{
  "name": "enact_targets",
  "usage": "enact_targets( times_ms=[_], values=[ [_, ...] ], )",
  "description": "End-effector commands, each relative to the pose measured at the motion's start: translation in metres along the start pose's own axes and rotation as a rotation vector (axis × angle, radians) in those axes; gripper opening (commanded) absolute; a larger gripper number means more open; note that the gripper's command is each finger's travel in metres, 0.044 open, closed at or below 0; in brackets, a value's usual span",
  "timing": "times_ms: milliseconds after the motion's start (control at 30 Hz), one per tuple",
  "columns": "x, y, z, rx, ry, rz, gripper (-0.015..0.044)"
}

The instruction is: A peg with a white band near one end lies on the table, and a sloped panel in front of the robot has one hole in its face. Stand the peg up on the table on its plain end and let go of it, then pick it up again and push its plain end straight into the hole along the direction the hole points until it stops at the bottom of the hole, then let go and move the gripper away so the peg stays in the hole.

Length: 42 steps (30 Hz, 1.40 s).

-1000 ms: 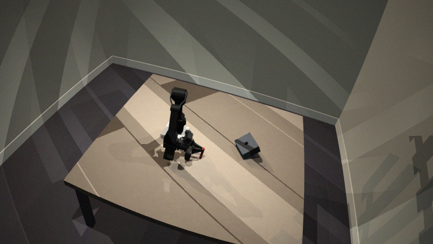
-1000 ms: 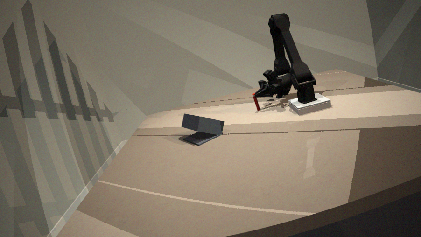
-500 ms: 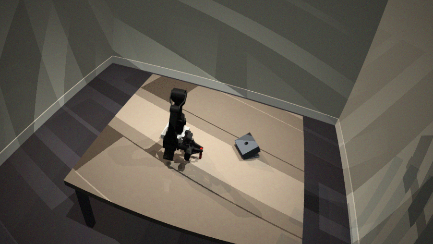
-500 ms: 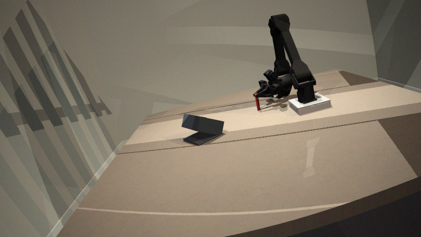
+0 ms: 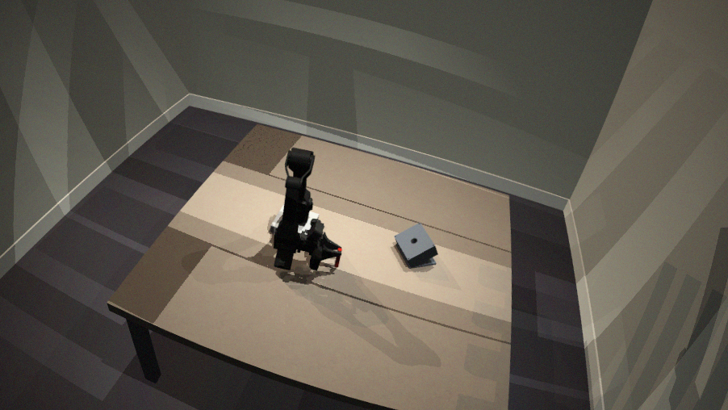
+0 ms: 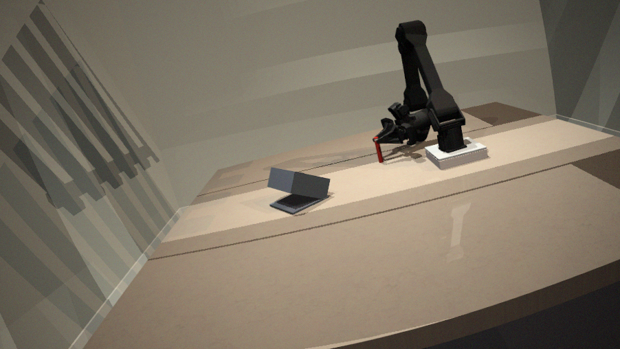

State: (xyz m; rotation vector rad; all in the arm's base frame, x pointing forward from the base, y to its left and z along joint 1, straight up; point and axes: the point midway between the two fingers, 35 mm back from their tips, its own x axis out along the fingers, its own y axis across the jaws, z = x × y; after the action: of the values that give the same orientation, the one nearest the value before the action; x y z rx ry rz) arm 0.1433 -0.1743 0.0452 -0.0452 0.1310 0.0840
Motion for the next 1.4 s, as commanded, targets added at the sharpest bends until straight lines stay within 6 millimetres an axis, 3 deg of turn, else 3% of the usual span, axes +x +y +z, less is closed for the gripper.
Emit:
enact_targets(
  times_ms=[0, 267, 667, 1000, 1067, 1200, 1367],
  values=[
    [0.000, 0.000, 0.000, 0.000, 0.001, 0.001, 0.0130],
    [0.000, 0.000, 0.000, 0.000, 0.001, 0.001, 0.0130],
    [0.000, 0.000, 0.000, 0.000, 0.001, 0.001, 0.0440],
    [0.000, -0.001, 0.002, 0.001, 0.001, 0.000, 0.0440],
    [-0.003, -0.007, 0.017, 0.010, 0.002, -0.002, 0.0440],
    [-0.011, -0.018, 0.069, 0.039, 0.006, -0.008, 0.0440],
    [-0.019, -0.011, 0.139, 0.076, 0.010, -0.016, 0.0440]
  ],
)
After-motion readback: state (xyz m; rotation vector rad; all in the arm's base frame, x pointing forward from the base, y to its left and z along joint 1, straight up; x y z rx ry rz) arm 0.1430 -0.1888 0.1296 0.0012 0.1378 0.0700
